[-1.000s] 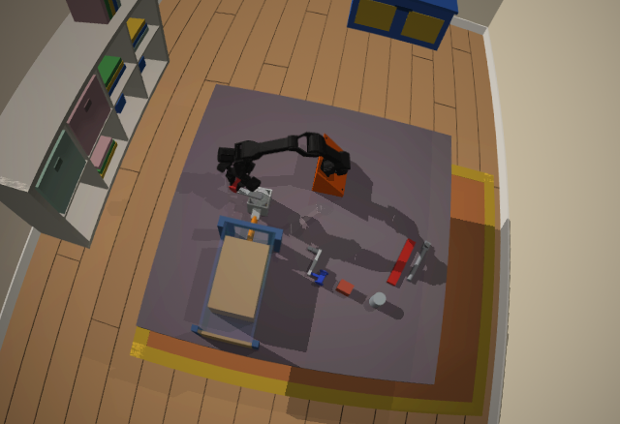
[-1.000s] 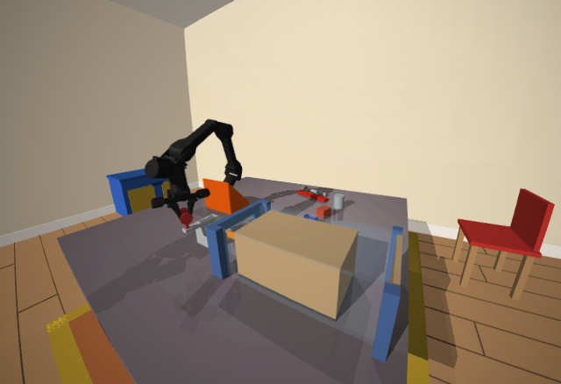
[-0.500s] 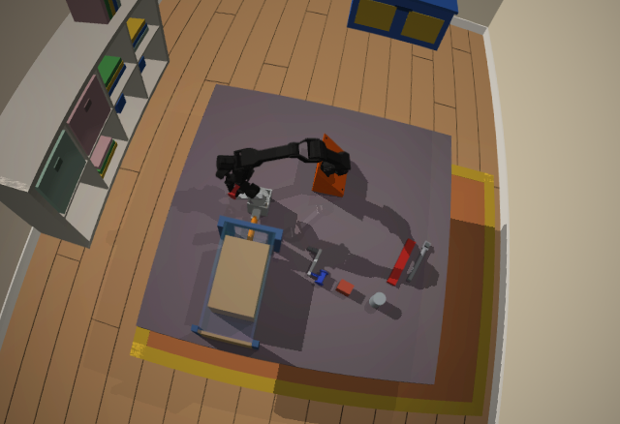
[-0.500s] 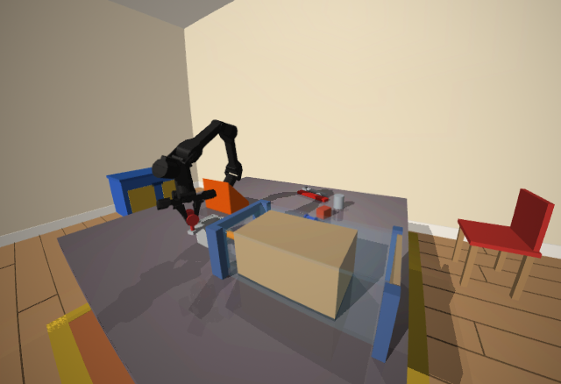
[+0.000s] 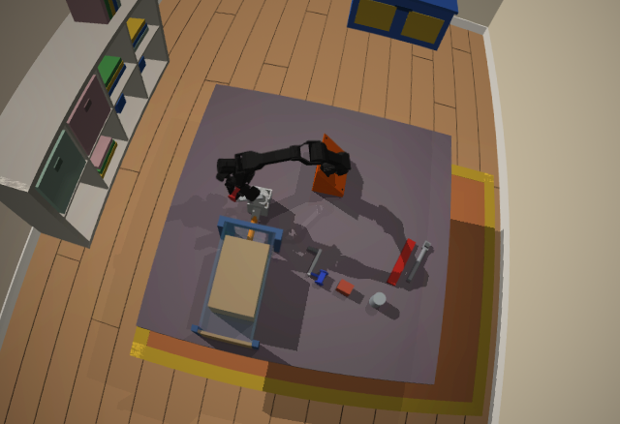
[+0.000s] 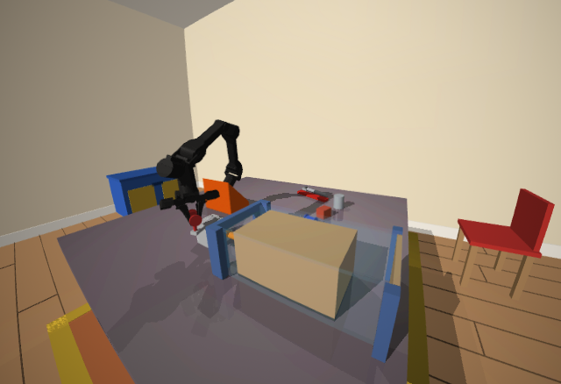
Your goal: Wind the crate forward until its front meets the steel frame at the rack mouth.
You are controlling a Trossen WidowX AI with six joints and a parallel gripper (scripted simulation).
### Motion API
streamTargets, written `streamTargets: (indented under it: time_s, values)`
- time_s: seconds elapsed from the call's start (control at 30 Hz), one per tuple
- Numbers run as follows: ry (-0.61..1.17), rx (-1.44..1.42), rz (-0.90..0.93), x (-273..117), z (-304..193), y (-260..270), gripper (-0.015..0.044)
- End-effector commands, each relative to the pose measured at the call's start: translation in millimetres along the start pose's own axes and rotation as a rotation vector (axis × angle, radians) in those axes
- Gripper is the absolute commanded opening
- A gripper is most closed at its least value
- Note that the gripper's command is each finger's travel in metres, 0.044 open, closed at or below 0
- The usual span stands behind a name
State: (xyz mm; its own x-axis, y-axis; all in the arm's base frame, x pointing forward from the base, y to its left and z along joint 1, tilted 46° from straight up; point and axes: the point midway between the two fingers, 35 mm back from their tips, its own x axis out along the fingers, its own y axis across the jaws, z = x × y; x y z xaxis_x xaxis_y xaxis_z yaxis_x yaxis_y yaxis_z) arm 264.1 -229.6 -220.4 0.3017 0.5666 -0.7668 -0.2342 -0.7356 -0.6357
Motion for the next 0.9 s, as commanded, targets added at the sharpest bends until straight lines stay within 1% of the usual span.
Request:
streamTargets:
  time_s: [0.0,0.87]
  values:
    - [0.014,-0.027,-0.04,7,-15,-22,0.0]
    - [0.014,-0.027,-0.044,12,-26,-51,0.0]
